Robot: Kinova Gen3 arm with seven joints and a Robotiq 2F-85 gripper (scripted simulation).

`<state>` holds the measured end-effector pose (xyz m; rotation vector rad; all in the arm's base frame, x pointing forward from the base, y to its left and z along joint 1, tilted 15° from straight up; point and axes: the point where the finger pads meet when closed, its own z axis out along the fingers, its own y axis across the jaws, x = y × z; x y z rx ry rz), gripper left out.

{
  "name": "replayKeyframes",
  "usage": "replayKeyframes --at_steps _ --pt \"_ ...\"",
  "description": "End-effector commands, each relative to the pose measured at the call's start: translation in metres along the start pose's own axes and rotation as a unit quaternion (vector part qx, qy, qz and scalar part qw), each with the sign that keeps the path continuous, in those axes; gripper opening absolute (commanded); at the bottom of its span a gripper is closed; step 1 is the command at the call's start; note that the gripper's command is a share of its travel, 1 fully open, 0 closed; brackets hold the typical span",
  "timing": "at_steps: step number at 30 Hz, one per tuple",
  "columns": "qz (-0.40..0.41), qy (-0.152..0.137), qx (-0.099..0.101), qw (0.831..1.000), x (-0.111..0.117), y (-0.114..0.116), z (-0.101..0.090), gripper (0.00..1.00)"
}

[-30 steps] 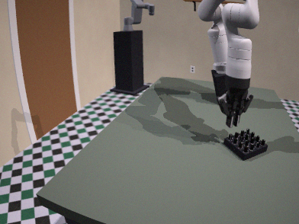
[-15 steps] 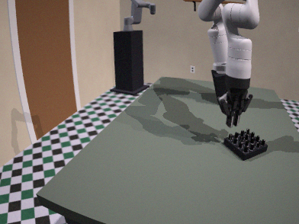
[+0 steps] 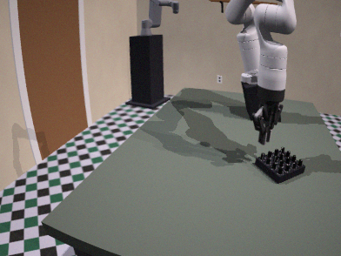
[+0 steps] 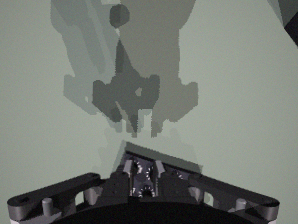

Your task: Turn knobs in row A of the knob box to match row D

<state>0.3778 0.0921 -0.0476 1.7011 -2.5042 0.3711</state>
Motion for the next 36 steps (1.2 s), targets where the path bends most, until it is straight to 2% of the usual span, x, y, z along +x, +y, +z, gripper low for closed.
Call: replayKeyframes --at_steps 1,6,10,12,16,21,27,29,36 --pt "-0.035 -0.001 -0.003 0.999 0.001 0.000 -0.001 0.19" --pt "-0.149 0.005 -0.010 0.989 0.005 0.004 -0.001 0.19" --pt "-0.252 0.007 -0.015 0.968 0.008 0.007 -0.001 0.19" --pt "-0.252 0.007 -0.015 0.968 0.008 0.007 -0.001 0.19" --pt "-0.361 0.008 -0.019 0.932 0.011 0.008 -0.002 0.19" --pt "-0.496 0.007 -0.022 0.868 0.012 0.008 -0.004 0.19" --pt "-0.645 0.004 -0.019 0.764 0.011 0.007 -0.007 0.19" --pt "-0.645 0.004 -0.019 0.764 0.011 0.007 -0.007 0.19" --pt "-0.782 0.002 -0.010 0.624 0.007 0.002 -0.011 0.19"
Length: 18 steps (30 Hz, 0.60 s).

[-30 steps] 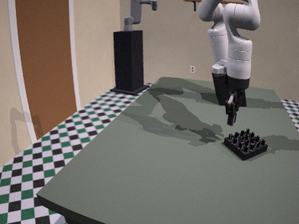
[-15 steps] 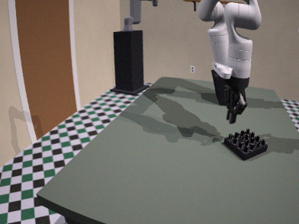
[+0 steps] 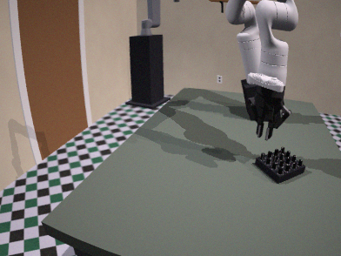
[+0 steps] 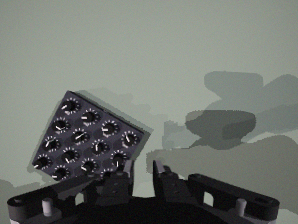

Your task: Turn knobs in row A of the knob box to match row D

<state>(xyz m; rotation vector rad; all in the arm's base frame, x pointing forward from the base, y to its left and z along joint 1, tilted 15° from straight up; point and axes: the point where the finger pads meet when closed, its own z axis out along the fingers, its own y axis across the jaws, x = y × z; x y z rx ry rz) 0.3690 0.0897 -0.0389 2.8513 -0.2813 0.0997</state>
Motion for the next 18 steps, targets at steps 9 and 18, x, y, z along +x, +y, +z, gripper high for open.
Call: replayKeyframes --at_steps 9,18 --pt "-0.200 0.014 0.013 0.980 0.010 -0.005 -0.008 0.19" --pt "-0.314 0.026 0.017 0.949 0.015 -0.010 -0.012 0.19"
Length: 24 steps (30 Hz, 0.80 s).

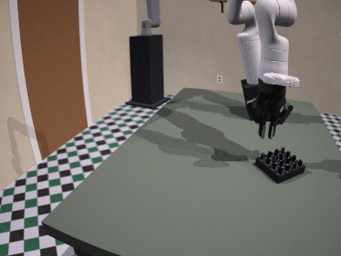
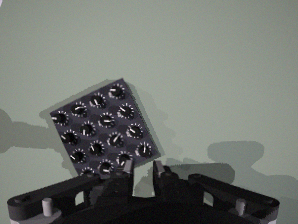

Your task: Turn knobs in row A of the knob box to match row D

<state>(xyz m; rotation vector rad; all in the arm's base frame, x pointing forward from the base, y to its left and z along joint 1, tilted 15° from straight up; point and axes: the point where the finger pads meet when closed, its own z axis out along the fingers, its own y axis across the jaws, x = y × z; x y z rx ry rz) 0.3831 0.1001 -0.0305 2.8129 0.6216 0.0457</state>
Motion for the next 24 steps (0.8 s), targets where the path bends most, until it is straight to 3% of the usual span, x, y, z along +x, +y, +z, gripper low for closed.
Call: replayKeyframes --at_steps 1,7,24 --pt "-0.018 0.004 0.002 1.000 0.0028 0.0016 -0.0023 0.19" --pt "-0.058 0.009 0.003 0.998 0.0056 0.0011 -0.0037 0.19" --pt "-0.071 0.010 0.003 0.997 0.0065 0.0009 -0.0042 0.19"
